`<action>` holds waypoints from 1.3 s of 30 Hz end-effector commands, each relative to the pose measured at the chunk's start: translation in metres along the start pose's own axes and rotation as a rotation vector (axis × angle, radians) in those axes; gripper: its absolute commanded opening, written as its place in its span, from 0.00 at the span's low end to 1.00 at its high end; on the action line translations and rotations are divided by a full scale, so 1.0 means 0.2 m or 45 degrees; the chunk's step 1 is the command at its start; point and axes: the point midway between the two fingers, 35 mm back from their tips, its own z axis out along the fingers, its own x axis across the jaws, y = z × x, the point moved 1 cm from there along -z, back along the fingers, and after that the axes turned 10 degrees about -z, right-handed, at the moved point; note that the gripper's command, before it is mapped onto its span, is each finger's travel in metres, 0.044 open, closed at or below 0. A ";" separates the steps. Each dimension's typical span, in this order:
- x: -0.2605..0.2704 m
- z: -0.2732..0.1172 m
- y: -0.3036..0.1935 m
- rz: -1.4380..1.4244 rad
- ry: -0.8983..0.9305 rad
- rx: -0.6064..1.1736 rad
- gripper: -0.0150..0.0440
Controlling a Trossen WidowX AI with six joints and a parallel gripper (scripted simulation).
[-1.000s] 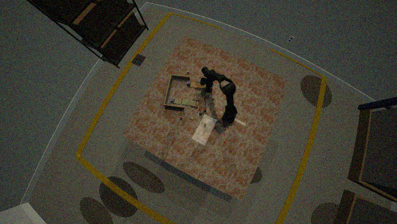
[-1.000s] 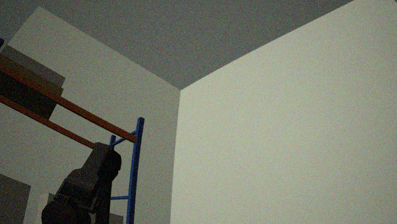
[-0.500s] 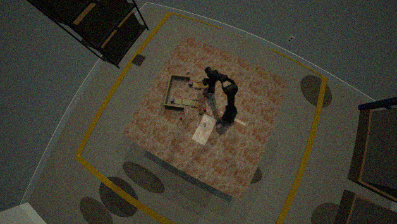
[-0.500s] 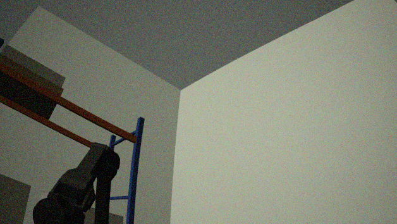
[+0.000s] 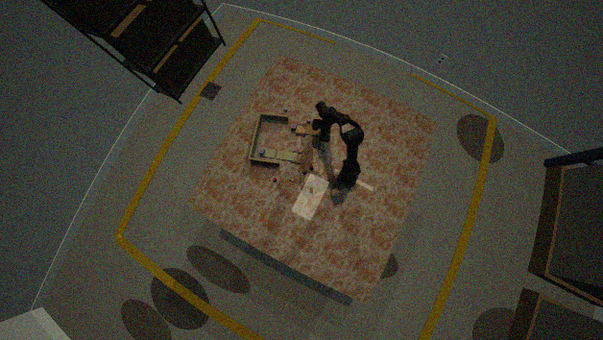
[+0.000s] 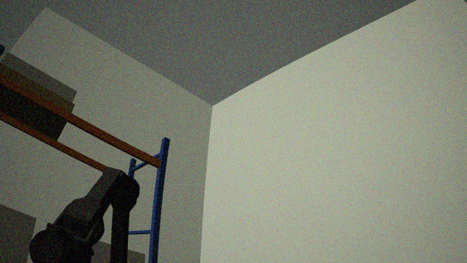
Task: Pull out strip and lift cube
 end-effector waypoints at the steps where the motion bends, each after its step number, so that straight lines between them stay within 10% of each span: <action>1: 0.03 0.02 -0.04 0.003 0.023 0.016 0.25; 11: -0.01 -0.21 0.00 0.003 0.022 0.015 0.25; 28: -0.06 -0.22 0.32 0.094 0.021 0.010 1.00; 39: -0.09 -0.23 0.50 0.094 0.021 0.006 1.00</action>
